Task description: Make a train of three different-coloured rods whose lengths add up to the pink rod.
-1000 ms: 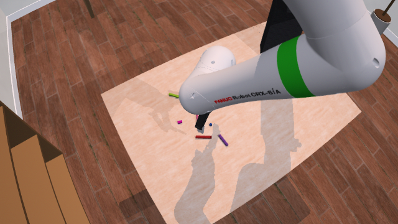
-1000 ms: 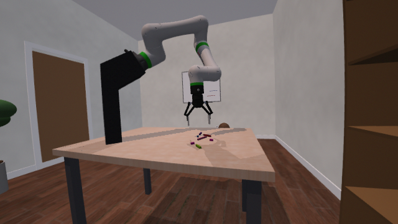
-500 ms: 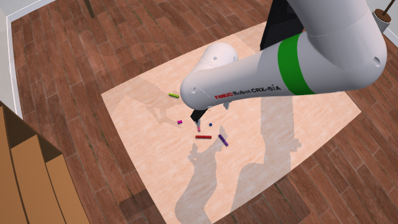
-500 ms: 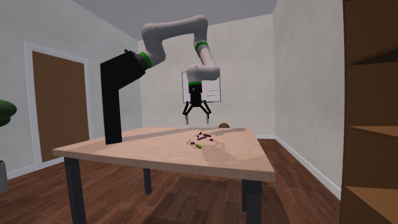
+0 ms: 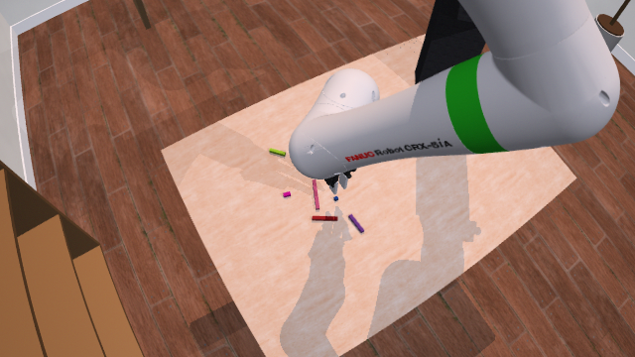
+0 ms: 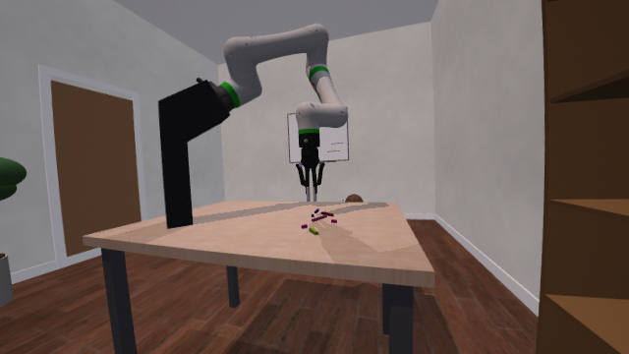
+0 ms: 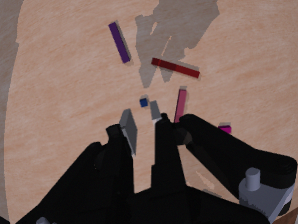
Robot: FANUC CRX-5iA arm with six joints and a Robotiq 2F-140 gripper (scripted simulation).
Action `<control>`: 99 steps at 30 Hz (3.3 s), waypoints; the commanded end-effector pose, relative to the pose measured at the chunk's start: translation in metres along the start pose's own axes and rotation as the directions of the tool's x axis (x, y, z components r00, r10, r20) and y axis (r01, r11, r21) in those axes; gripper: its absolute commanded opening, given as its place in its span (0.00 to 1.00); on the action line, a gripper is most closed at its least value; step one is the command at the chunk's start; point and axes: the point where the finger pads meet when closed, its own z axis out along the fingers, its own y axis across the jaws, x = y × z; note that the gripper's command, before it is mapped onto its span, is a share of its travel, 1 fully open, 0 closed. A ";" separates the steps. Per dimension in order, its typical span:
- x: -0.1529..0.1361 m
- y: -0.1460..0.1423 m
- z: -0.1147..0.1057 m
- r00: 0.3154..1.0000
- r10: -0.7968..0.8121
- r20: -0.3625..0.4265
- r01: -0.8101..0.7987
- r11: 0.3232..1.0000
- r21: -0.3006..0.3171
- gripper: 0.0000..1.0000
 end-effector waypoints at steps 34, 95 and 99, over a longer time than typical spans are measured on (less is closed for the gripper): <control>0.000 0.000 0.004 1.000 0.013 0.001 -0.013 1.000 0.001 0.15; 0.001 0.001 0.051 1.000 0.014 0.001 -0.014 1.000 0.001 0.15; 0.001 0.001 0.051 1.000 0.014 0.001 -0.014 1.000 0.001 0.15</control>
